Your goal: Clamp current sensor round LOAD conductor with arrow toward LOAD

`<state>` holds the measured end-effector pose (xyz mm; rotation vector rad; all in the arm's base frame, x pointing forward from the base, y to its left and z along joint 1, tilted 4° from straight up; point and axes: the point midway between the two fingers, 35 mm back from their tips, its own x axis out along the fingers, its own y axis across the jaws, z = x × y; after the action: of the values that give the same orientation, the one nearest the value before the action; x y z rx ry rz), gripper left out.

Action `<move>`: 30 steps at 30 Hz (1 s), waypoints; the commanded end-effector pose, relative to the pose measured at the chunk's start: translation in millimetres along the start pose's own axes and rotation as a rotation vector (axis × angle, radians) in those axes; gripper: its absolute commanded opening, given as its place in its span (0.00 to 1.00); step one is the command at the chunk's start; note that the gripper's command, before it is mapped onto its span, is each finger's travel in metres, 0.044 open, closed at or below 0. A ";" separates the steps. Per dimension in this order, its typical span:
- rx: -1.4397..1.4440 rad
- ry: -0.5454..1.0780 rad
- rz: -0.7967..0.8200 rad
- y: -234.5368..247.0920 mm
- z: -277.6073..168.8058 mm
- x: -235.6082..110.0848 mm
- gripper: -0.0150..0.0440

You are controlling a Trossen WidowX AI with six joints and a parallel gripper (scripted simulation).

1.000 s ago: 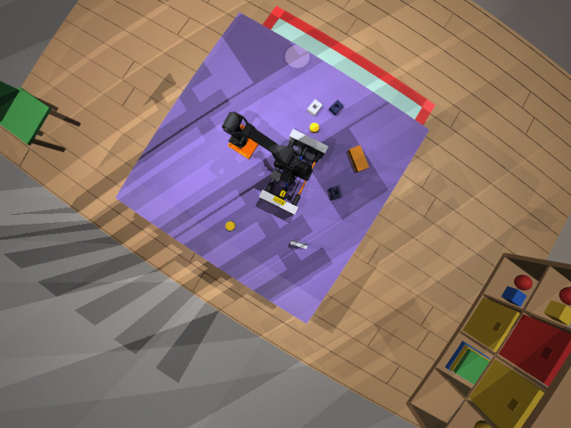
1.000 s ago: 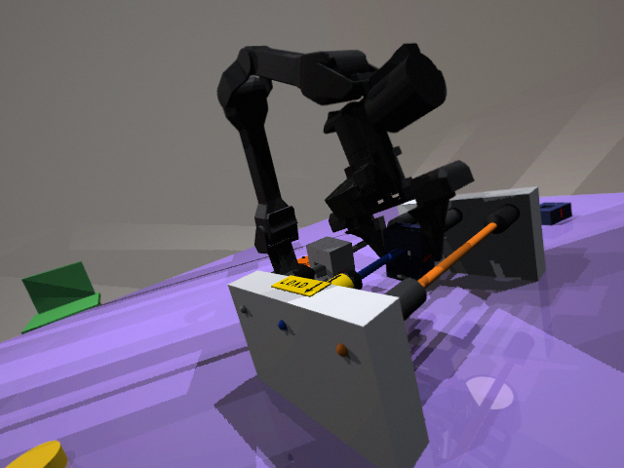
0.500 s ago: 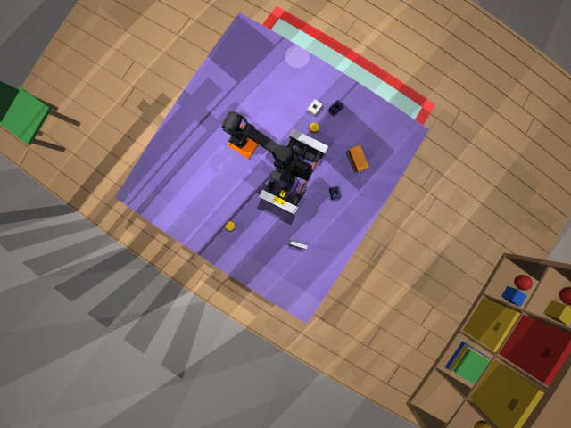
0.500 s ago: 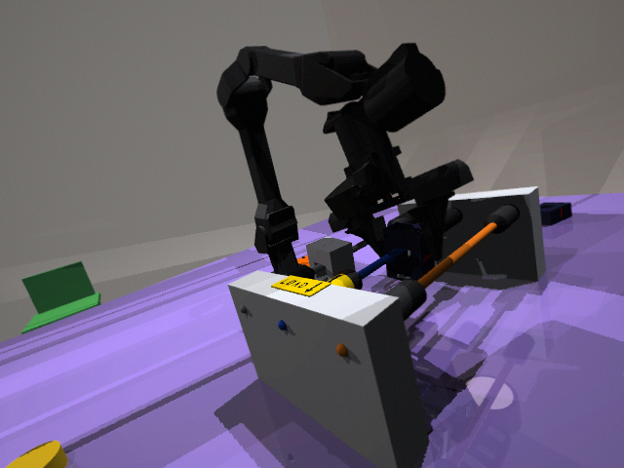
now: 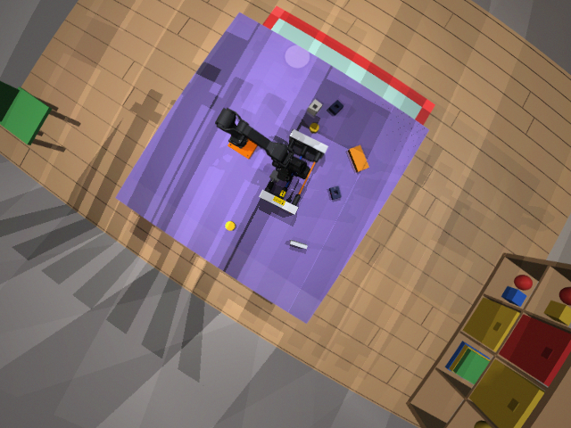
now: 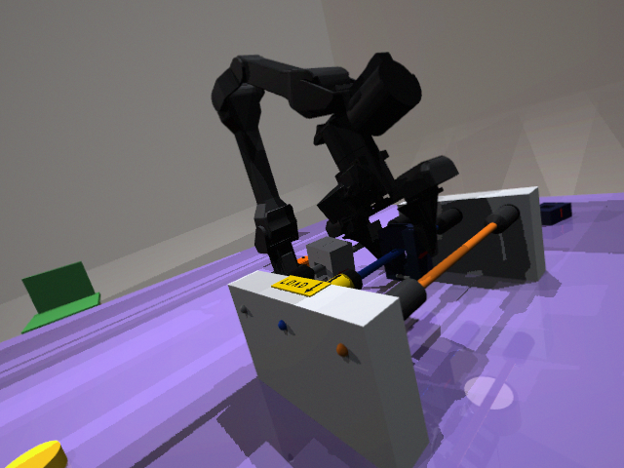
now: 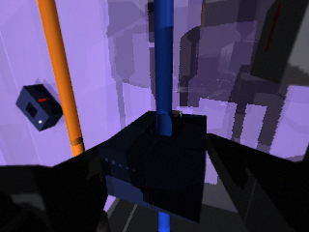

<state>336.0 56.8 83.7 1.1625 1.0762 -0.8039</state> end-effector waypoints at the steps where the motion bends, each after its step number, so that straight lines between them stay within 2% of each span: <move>1: -0.004 0.004 0.020 -1.3 -0.4 -0.8 0.25; 16: -0.002 0.002 0.019 -3.6 -0.2 3.9 0.25; 26: 0.000 0.000 0.024 -1.2 0.1 0.0 0.70; 30: 0.000 0.000 0.024 -1.2 0.1 0.0 0.71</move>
<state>335.1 56.4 83.3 1.1740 1.0594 -0.7850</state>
